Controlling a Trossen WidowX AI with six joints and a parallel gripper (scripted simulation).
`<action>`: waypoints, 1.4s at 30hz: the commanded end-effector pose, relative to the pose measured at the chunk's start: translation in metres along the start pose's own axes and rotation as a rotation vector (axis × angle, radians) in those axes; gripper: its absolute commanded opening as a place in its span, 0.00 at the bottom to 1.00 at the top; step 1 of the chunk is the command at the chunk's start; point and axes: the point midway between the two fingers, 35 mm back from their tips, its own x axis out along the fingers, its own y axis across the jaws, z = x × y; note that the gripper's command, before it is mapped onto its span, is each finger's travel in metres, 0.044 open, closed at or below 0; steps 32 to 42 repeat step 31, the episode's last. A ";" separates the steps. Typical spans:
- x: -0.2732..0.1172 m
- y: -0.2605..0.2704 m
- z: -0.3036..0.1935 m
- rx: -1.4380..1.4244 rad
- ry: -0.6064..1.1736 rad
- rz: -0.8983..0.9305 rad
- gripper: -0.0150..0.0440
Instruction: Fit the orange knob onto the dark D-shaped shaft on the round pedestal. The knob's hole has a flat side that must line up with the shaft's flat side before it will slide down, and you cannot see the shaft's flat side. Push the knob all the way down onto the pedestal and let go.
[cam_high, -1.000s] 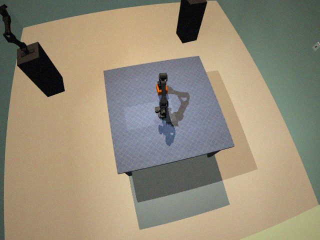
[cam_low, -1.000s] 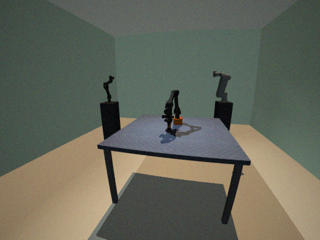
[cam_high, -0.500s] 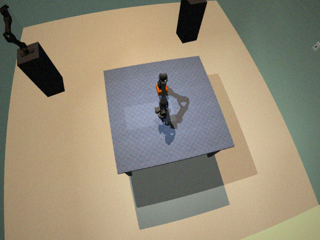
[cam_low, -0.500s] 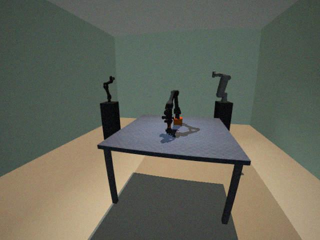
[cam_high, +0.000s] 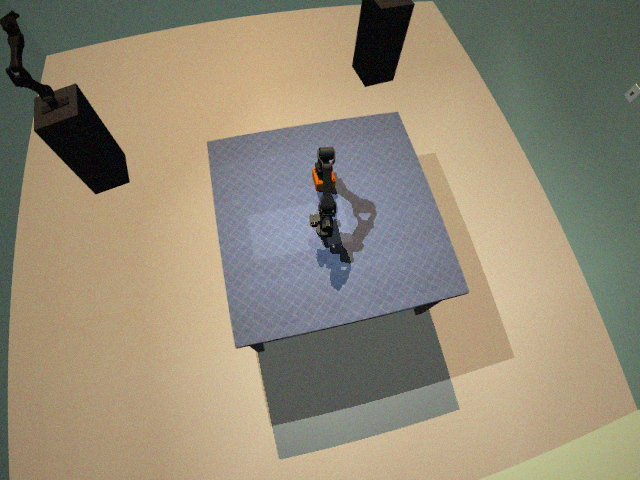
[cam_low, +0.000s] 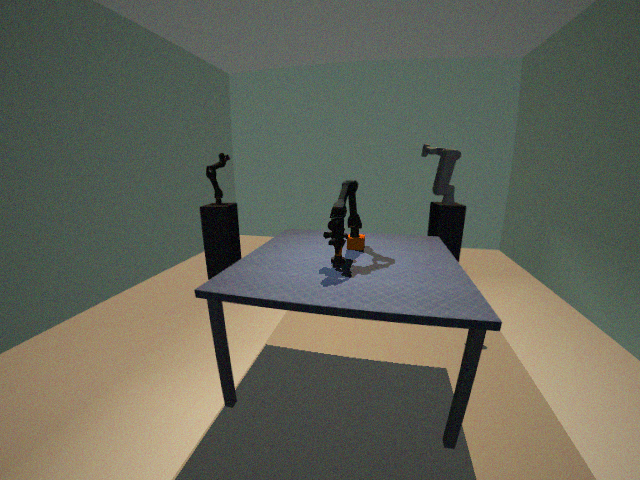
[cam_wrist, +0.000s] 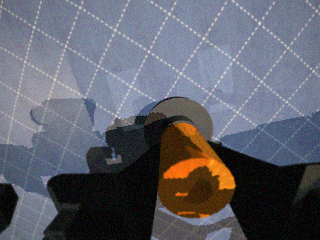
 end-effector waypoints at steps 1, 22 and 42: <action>0.000 0.000 0.000 0.000 0.000 0.000 0.74; -0.093 0.001 0.000 0.000 0.000 0.000 1.00; -0.097 0.005 0.000 0.000 0.000 0.001 1.00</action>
